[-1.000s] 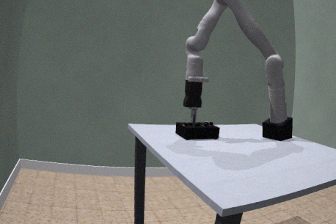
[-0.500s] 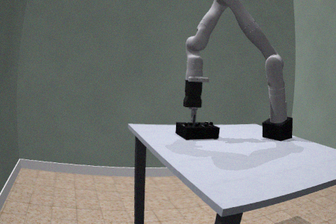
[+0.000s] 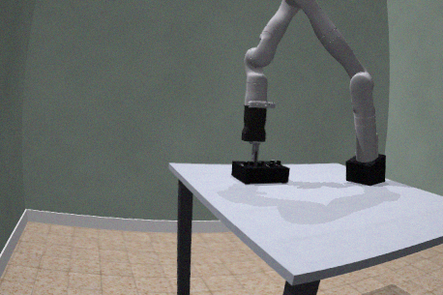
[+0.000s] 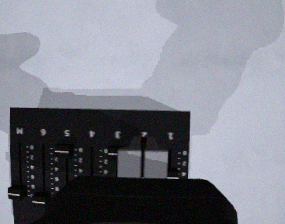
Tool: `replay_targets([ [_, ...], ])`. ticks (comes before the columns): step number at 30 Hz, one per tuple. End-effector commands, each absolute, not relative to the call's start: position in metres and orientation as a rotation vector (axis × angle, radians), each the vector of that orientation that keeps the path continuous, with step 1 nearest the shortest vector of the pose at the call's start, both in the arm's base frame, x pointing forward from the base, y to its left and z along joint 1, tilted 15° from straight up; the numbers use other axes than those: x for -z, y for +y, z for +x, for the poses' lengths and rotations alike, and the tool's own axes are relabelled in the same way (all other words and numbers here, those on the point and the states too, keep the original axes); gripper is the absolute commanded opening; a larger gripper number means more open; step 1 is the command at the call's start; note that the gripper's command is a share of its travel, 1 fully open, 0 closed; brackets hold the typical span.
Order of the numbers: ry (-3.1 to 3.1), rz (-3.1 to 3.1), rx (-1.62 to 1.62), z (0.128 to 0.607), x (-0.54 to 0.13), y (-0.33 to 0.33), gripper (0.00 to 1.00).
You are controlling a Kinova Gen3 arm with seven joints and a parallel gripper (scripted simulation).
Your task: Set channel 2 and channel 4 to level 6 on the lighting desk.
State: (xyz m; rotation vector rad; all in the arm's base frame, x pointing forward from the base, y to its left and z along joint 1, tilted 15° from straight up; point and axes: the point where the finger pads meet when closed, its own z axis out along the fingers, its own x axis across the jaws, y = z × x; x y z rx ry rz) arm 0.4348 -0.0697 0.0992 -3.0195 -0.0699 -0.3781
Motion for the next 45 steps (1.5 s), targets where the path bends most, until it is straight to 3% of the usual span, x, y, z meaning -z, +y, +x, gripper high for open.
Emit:
replay_targets([
  [1,-0.070,-3.020,0.380,0.4352,-0.0998,-0.0700,0.00],
  [45,-0.070,-3.020,0.380,0.4361,-0.0961,-0.0696,0.00],
])
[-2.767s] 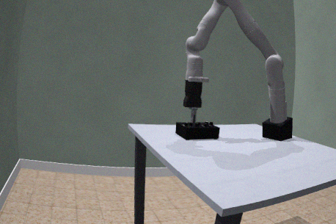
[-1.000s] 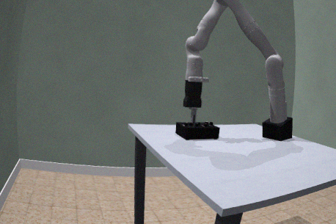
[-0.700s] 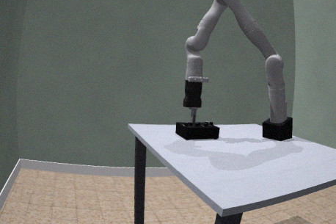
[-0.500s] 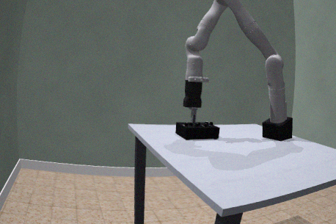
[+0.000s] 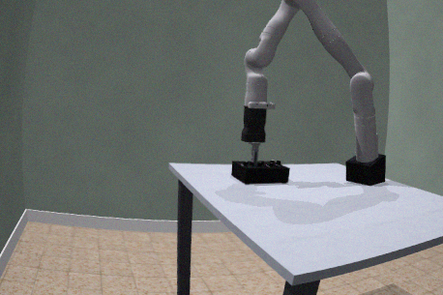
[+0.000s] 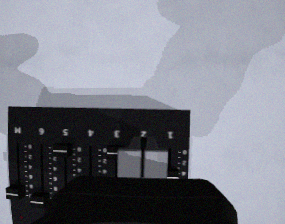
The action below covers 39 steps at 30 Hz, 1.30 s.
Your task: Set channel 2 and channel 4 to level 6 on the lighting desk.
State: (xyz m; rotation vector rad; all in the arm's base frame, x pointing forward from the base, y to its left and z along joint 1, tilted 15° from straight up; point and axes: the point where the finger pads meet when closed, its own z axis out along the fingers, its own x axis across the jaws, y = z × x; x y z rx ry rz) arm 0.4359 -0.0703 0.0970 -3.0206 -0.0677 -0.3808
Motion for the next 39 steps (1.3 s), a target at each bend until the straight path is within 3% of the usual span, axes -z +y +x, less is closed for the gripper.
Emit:
replay_targets([
  [1,-0.070,-3.020,0.380,0.4363,-0.0955,-0.0695,0.00],
  [39,-0.070,-3.020,0.380,0.4382,-0.0881,-0.0702,0.00],
])
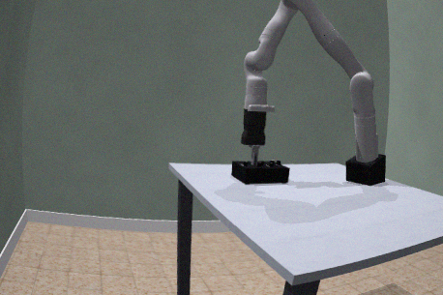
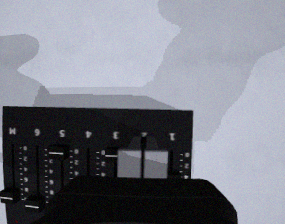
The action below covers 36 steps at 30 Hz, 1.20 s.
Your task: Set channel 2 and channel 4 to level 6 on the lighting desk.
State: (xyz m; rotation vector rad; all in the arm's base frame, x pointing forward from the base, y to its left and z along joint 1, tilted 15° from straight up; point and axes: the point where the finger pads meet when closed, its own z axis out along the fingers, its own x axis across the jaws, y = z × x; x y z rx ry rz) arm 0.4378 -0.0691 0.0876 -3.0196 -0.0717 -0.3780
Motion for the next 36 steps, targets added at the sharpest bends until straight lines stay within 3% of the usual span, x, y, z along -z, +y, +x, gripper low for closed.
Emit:
replay_targets([
  [1,-0.070,-3.020,0.380,0.438,-0.088,-0.071,0.00],
  [36,-0.070,-3.020,0.380,0.439,-0.087,-0.084,0.00],
])
